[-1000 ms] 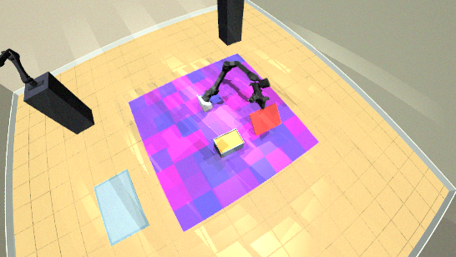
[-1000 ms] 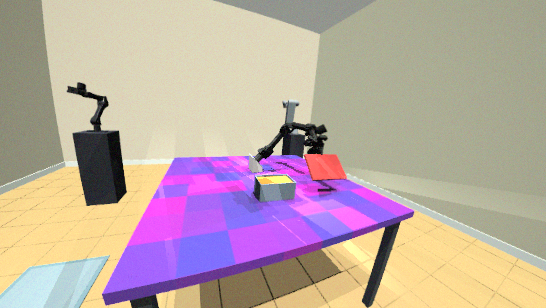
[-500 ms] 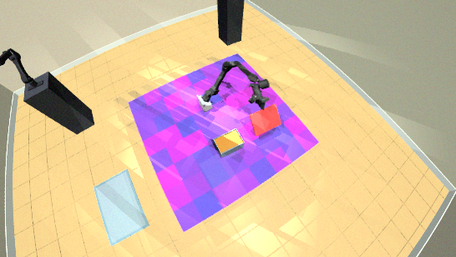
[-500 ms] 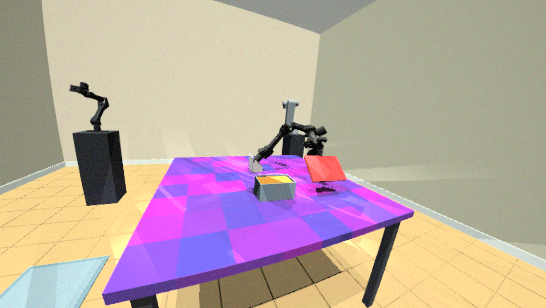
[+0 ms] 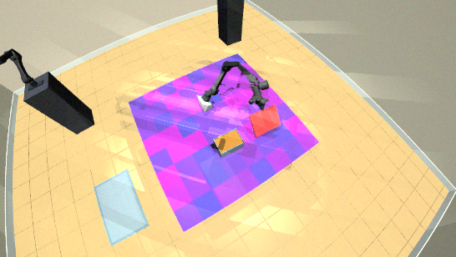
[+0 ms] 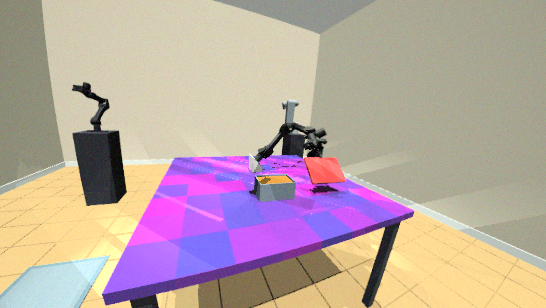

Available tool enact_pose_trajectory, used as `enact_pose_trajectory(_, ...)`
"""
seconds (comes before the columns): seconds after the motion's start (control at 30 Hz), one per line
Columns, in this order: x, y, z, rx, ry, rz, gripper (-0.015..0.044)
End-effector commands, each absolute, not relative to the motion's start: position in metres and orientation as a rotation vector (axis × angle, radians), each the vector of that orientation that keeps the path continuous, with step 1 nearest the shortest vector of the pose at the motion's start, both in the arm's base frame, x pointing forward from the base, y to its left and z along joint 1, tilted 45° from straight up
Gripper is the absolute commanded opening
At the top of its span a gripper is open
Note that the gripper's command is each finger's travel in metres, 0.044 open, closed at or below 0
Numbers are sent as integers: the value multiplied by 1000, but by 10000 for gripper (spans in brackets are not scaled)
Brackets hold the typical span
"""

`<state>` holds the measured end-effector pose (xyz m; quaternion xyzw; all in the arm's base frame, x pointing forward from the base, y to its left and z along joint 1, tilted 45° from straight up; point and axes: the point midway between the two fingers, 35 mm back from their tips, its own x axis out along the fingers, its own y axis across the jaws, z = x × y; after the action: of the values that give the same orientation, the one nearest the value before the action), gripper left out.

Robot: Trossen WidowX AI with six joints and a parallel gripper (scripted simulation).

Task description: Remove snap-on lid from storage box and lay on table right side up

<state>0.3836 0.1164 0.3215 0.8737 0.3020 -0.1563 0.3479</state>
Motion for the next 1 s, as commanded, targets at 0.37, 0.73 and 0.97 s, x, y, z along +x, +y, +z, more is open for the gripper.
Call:
enact_pose_trajectory(0.37, 385, 121, 316, 2276, 760, -401, 0)
enact_pose_trajectory(0.73, 385, 128, 310, 2276, 760, -401, 0)
enact_pose_trajectory(0.97, 385, 132, 306, 2277, 760, -401, 0)
